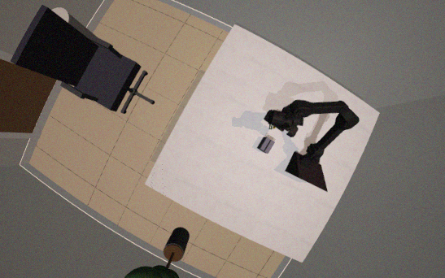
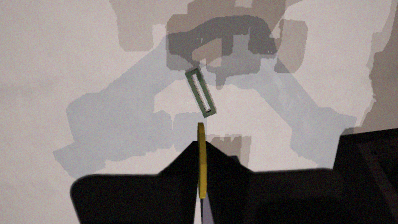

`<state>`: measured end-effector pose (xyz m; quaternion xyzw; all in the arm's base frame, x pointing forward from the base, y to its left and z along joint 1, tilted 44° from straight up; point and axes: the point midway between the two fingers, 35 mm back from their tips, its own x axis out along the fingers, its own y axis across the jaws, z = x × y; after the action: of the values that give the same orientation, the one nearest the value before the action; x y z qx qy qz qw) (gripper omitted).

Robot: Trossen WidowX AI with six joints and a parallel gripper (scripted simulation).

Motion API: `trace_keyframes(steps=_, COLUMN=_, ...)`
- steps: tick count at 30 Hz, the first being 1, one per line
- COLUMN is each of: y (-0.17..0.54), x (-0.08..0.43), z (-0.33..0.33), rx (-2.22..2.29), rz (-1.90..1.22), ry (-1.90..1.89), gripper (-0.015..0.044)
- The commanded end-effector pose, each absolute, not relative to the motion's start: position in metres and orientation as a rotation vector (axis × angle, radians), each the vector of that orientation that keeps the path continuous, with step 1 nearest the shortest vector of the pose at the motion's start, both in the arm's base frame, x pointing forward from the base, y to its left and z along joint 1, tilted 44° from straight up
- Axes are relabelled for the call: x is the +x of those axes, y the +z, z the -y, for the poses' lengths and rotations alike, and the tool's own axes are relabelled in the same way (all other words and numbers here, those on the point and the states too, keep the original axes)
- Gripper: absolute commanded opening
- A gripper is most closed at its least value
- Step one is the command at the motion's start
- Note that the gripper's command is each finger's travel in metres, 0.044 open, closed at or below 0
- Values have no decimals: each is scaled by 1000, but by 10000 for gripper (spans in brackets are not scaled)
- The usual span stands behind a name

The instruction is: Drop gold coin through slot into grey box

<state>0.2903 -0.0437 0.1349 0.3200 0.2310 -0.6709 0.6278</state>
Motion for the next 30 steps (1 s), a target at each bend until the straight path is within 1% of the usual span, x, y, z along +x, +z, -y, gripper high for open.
trace_keyframes(steps=1, y=125, x=289, z=37, rx=730, rz=-541, ry=-1545, gripper=0)
trace_keyframes(steps=30, y=73, x=283, z=-17, rx=732, rz=-546, ry=-1545, gripper=0)
